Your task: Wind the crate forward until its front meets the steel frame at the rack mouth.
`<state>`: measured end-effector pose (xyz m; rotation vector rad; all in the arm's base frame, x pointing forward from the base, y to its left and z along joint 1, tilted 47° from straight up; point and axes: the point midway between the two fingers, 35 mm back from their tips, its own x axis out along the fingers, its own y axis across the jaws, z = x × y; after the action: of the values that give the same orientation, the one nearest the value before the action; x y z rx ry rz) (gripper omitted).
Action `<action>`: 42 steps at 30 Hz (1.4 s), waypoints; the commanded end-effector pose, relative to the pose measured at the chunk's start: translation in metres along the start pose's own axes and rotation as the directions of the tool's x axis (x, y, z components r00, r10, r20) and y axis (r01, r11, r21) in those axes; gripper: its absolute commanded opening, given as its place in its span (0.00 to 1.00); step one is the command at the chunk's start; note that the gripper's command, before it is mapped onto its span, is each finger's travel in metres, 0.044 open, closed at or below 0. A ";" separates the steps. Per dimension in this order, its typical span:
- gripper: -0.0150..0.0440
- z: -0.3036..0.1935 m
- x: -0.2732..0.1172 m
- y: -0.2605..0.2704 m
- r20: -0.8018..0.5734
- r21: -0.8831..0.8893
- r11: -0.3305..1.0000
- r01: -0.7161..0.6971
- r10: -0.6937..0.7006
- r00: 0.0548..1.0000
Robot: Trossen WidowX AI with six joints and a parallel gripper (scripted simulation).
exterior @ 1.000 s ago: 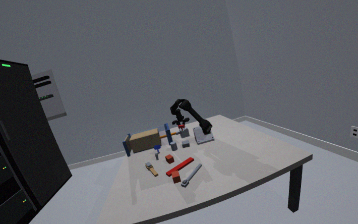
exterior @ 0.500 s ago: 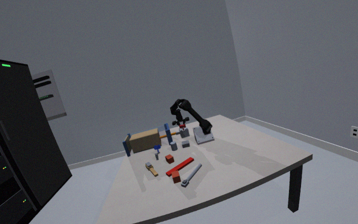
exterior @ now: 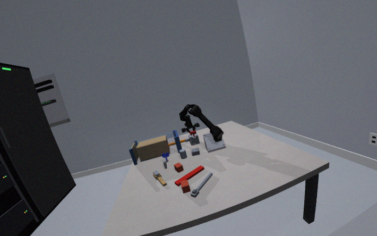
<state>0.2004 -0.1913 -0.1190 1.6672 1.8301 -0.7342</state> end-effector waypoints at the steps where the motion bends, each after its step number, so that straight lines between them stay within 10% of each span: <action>1: 0.25 0.002 0.004 -0.001 0.009 -0.026 1.000 0.009 -0.009 1.000; 42: 0.25 0.002 0.004 0.000 0.004 0.023 1.000 0.010 -0.010 1.000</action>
<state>0.2009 -0.1916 -0.1185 1.6742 1.8257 -0.7505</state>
